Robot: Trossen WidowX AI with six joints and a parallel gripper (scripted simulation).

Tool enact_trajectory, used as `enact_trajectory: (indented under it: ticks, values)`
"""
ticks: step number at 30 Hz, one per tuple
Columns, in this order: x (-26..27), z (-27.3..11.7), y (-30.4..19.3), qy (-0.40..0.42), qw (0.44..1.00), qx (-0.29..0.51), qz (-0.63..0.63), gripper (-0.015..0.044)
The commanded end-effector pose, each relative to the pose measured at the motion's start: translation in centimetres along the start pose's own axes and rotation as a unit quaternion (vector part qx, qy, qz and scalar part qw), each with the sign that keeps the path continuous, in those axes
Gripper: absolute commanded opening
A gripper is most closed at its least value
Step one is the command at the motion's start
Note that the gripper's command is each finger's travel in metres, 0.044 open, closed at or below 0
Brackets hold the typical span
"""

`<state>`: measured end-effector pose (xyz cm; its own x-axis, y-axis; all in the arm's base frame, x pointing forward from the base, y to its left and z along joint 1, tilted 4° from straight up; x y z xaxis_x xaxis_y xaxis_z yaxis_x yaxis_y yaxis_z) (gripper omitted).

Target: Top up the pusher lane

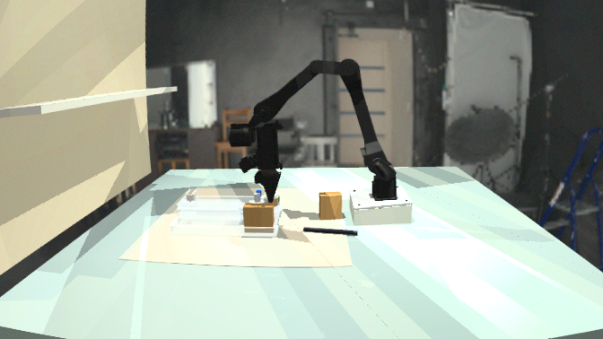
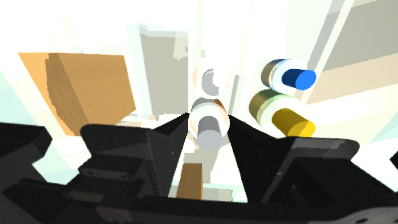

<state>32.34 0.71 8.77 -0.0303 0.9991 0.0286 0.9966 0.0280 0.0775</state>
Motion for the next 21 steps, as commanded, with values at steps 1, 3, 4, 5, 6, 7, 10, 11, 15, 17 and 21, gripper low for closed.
enact_trajectory:
  ticks: [1,3,4,5,6,7,10,11,15,17,21]
  values:
    - [-0.02,-0.36,0.74,-0.001,1.000,-0.014,0.002,0.0000]
    - [-0.02,-0.36,0.77,-0.001,1.000,-0.014,0.002,0.0000]
    - [-0.02,-0.36,0.78,-0.001,1.000,-0.014,0.002,0.0000]
    - [-0.02,-0.36,0.79,-0.001,1.000,-0.014,0.002,0.0000]
    - [-0.02,-0.36,0.81,-0.001,1.000,-0.014,0.002,0.0000]
    - [-0.02,-0.36,0.82,-0.001,1.000,-0.014,0.002,0.0000]
    - [-0.01,-0.37,0.86,-0.001,1.000,-0.014,0.002,0.0000]
    - [-0.01,-0.37,0.87,-0.001,1.000,-0.014,0.002,0.0000]
    - [-0.01,-0.37,0.93,-0.001,1.000,-0.014,0.002,0.0000]
    - [-0.01,-0.37,0.95,-0.001,1.000,-0.014,0.002,0.0000]
    - [-0.01,-0.32,0.96,-0.001,1.000,-0.014,0.002,0.0000]
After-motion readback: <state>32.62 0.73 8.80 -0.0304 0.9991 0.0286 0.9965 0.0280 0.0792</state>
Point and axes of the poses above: the point midway between the two fingers, 35 mm back from their tips, its own z axis out along the fingers, its own x axis across the jaws, y = z × x, the point moved 3 cm from there along -z, back along the fingers, and after that the axes turned 3 degrees about z, right-handed, at the moved point
